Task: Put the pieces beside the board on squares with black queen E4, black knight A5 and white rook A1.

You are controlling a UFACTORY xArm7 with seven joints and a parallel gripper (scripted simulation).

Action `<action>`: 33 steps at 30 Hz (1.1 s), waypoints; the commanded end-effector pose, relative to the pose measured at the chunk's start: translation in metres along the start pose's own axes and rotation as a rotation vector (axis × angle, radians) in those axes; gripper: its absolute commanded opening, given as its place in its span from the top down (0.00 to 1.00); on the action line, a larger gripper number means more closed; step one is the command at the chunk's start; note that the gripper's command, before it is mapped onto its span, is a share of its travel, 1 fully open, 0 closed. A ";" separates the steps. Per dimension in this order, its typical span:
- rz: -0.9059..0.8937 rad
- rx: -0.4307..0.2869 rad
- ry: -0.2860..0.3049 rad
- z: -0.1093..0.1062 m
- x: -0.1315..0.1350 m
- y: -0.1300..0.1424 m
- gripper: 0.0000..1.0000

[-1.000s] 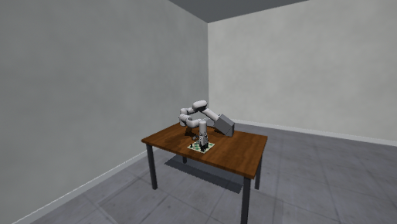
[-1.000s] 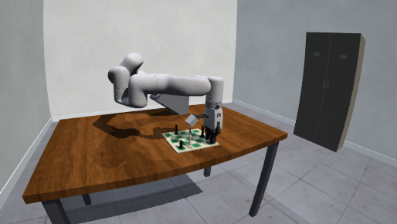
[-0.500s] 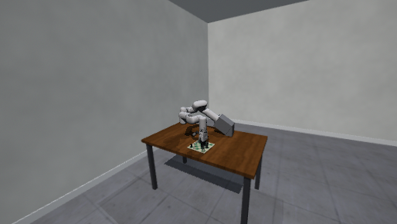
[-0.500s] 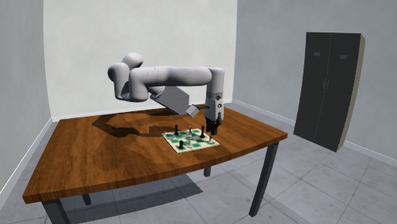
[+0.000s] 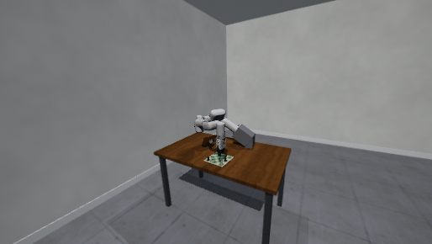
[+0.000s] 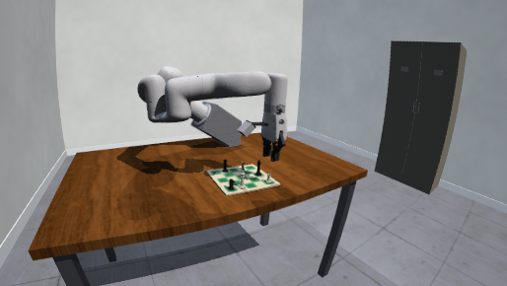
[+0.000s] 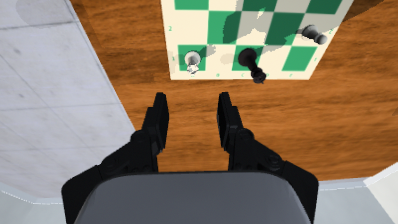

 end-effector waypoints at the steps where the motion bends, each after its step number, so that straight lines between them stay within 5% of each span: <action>1: 0.000 -0.003 -0.003 -0.005 0.000 0.000 0.00; 24: 0.000 -0.003 -0.003 -0.007 0.000 0.000 0.00; 33: 0.000 -0.003 -0.003 -0.034 0.000 0.000 0.00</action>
Point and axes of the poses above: the point where the finger pads meet when closed, its own z axis out along the fingers, its own x axis across the jaws, y = z × x, the point moved 8 cm from there along -z, back along the fingers, and after that the axes turned 2 degrees about -z, right-handed, at the moved point
